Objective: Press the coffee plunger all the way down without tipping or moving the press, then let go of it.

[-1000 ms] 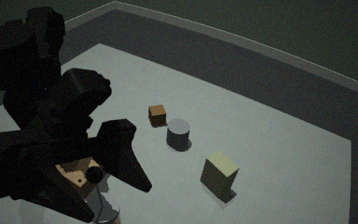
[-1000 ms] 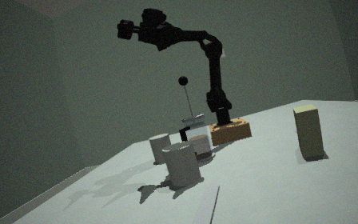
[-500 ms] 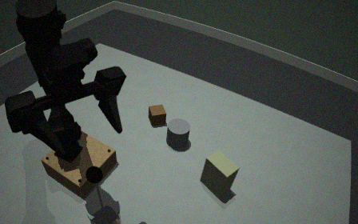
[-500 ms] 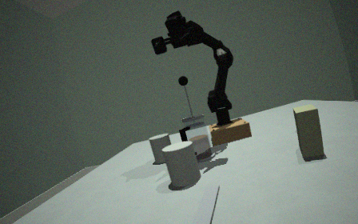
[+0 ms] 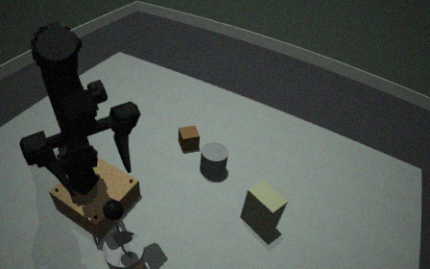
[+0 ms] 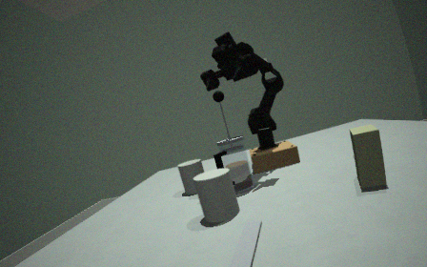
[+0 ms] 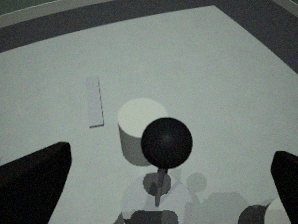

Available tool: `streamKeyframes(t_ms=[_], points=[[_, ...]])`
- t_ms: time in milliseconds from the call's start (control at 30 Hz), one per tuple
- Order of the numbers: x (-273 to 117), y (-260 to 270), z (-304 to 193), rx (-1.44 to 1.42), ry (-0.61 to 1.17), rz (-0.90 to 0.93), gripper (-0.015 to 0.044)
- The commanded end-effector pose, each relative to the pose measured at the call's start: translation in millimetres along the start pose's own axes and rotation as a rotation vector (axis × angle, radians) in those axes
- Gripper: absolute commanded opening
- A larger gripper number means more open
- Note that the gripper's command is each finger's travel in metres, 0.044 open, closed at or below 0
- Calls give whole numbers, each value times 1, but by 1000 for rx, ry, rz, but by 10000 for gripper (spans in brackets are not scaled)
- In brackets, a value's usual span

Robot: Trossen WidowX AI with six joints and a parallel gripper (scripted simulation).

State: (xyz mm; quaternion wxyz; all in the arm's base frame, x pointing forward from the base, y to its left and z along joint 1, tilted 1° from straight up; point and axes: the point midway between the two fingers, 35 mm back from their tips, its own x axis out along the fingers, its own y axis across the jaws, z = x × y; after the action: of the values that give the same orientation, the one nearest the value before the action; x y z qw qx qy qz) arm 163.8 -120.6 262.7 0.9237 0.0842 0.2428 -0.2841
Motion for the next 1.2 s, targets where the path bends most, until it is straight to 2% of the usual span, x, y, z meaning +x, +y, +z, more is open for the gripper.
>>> streamKeyframes(t_ms=[0, 1000, 1167], points=[[6, 0, -11, 4, -7, -2, 440], [46, 1, -10, 4, -10, -1, 440], [46, 1, -10, 4, -10, -1, 309]])
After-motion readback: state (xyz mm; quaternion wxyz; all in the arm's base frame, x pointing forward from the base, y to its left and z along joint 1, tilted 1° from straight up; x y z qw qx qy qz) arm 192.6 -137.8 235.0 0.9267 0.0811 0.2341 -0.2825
